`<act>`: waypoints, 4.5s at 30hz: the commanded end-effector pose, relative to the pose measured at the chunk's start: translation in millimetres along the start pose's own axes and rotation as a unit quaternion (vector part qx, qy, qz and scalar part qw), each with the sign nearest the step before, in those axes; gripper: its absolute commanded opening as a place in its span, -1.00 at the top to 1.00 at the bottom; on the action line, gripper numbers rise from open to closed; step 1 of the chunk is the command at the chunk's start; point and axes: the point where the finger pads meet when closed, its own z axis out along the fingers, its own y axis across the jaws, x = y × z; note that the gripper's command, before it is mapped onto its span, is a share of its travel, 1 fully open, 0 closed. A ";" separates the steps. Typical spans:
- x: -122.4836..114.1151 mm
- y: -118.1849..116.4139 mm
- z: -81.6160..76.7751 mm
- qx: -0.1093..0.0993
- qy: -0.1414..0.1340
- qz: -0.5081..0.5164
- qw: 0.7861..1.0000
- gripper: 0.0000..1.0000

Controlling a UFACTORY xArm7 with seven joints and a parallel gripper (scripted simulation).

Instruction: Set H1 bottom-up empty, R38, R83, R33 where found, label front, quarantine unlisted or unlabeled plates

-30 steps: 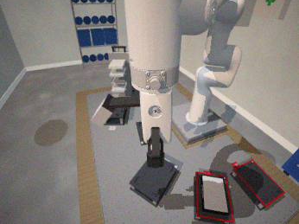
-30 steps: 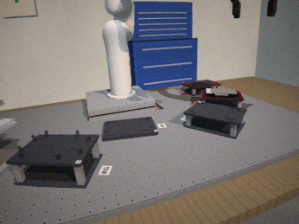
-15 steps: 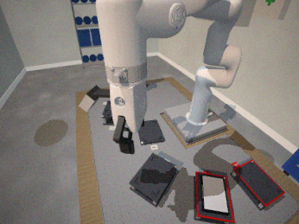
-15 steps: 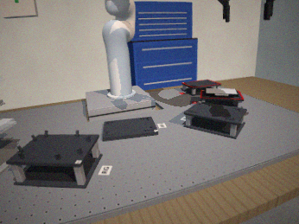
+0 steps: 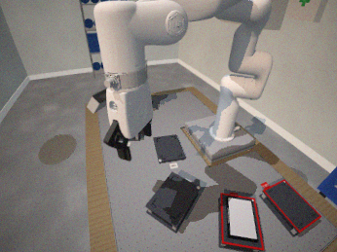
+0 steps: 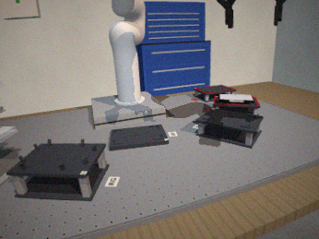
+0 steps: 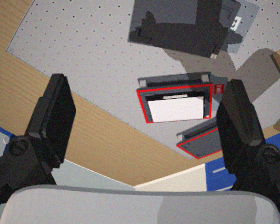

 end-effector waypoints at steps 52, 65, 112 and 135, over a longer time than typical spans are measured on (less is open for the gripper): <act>181.9 143.9 32.2 0.005 0.020 0.416 0.909 -1.00; 211.3 187.5 40.0 0.006 0.023 0.484 0.875 -1.00; 233.3 230.9 20.8 0.007 0.025 0.549 0.836 -1.00; 234.0 231.2 35.6 0.007 0.025 0.549 0.836 -1.00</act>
